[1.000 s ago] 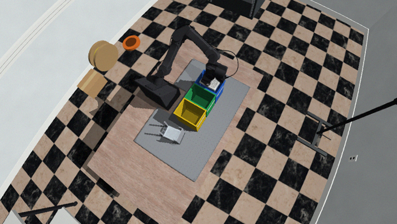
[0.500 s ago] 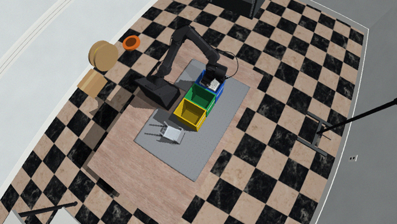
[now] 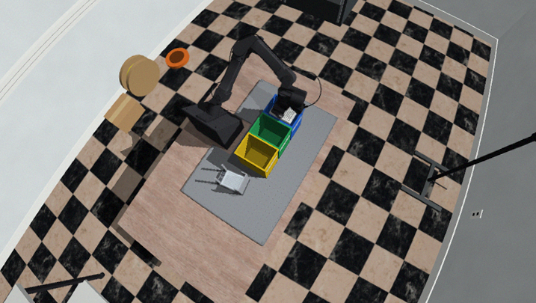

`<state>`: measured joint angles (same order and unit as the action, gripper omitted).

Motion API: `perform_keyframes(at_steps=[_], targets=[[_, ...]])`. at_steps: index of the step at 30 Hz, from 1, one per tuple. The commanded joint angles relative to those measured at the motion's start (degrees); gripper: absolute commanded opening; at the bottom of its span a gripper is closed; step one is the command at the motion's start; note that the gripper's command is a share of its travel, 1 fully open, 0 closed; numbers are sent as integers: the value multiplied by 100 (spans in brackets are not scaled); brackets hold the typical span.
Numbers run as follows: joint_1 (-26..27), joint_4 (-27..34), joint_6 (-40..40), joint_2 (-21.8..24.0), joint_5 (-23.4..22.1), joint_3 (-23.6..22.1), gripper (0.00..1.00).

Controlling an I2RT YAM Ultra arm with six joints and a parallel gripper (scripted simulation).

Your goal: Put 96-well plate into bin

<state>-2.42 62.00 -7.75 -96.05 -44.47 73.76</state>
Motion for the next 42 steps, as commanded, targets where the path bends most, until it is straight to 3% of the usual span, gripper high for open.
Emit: perform_keyframes(at_steps=[1,42], targets=[[-26,-188,-99,132,39,-71,0],[-40,-272,-139,62,17,-89,0]])
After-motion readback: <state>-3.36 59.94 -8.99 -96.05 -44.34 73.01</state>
